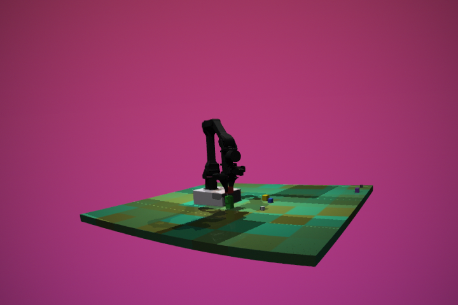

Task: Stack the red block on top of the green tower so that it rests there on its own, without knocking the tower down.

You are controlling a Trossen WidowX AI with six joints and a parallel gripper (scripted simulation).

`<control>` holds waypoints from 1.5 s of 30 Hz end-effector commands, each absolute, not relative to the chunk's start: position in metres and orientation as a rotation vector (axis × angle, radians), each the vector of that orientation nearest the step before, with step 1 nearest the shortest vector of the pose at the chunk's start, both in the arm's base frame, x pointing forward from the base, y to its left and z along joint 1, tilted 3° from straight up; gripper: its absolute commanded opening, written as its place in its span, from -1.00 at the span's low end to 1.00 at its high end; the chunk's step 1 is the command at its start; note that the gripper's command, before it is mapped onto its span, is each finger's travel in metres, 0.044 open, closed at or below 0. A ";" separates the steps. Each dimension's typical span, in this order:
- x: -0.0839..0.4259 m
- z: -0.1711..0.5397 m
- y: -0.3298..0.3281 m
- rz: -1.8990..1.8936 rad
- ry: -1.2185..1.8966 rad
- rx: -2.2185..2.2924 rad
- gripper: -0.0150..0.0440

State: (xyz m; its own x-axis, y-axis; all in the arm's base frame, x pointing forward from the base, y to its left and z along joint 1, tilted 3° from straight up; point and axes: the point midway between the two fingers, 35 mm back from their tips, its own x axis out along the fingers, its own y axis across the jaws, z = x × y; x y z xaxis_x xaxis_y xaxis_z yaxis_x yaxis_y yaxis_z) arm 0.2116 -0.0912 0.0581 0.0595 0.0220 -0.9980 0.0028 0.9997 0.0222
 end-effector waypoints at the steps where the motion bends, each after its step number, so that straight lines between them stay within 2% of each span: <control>1: 0.210 0.043 -0.090 0.023 1.518 0.023 -0.49; 31: 0.210 0.042 -0.090 0.023 1.518 0.023 -0.49; 45: 0.210 0.040 -0.090 0.019 1.520 0.022 0.75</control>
